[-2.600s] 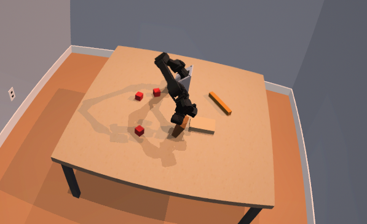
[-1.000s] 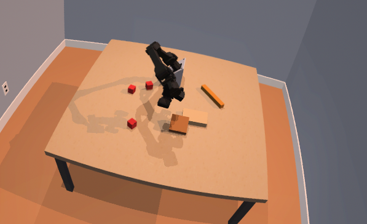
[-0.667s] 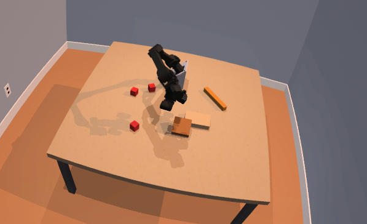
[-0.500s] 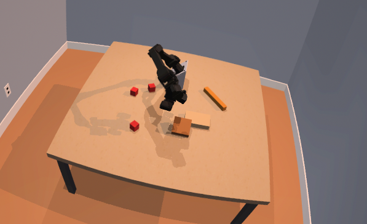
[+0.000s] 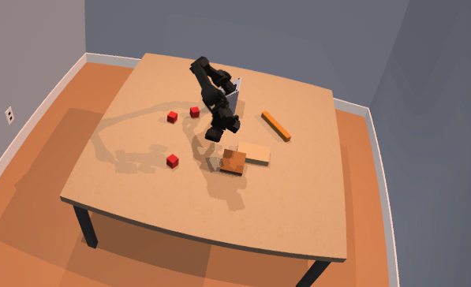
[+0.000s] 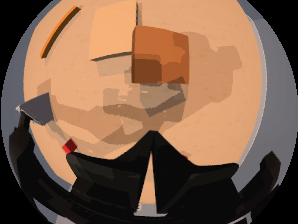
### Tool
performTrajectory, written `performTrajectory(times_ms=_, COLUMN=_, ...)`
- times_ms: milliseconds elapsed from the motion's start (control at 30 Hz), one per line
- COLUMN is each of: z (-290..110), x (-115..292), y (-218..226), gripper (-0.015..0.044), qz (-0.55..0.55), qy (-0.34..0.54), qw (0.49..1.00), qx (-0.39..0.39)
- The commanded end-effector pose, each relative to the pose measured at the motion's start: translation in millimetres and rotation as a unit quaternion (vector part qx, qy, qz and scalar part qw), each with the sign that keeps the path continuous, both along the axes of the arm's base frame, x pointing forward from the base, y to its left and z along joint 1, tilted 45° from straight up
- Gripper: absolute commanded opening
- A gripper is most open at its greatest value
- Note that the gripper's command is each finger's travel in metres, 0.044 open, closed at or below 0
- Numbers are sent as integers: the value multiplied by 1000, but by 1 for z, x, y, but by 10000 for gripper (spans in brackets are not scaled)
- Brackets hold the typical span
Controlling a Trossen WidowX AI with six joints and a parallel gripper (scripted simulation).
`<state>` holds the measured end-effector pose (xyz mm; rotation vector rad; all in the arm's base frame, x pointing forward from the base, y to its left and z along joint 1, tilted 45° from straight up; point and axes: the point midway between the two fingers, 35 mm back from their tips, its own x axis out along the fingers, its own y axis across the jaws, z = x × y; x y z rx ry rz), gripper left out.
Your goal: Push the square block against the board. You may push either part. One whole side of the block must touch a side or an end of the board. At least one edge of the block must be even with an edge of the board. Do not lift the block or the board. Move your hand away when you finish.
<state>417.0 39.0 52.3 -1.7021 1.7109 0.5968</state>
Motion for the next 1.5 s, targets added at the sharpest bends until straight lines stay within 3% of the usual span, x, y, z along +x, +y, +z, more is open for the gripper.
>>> performTrajectory(times_ms=0, z=-1, x=0, y=0, gripper=0, qz=-2, qy=-2, qw=1000, qx=0)
performTrajectory(times_ms=633, z=-76, x=11, y=40, gripper=0, qz=-225, qy=-219, qw=949, qx=18)
performTrajectory(times_ms=1367, z=-173, x=1, y=81, gripper=0, qz=-461, qy=-447, qw=766, qx=34)
performTrajectory(times_ms=1467, z=-176, x=0, y=82, gripper=0, qz=-467, qy=-453, qw=758, qx=34)
